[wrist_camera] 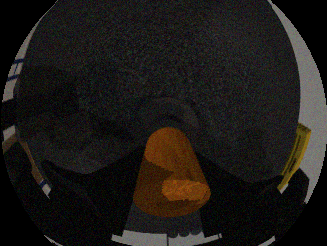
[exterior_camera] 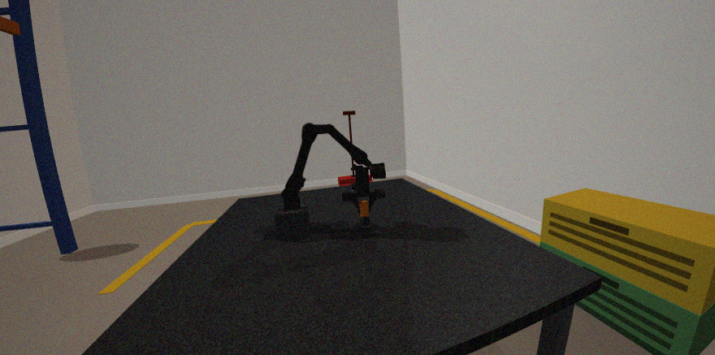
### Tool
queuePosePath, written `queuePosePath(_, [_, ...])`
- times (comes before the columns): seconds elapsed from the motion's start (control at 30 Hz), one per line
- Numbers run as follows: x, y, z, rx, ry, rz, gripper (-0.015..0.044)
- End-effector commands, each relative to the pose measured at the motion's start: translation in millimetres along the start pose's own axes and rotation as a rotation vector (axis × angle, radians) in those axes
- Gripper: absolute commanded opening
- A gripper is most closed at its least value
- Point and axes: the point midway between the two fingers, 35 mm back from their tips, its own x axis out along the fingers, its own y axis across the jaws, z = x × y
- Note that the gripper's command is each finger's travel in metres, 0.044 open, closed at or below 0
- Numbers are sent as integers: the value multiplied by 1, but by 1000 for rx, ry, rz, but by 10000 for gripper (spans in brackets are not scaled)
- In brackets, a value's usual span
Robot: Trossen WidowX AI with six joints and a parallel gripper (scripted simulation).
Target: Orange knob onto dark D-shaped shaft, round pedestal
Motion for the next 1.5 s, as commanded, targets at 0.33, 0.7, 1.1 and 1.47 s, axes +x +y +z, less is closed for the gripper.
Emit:
queuePosePath(0.33, [1, 0, 0, -7, -1, -1, 0])
queuePosePath(0.7, [-4, 0, 0, -7, -1, -1, 0])
queuePosePath(1.1, [-3, -2, 0, -216, -1, -1, 0])
queuePosePath(1.47, [0, 0, 0, -216, -1, -1, 0])
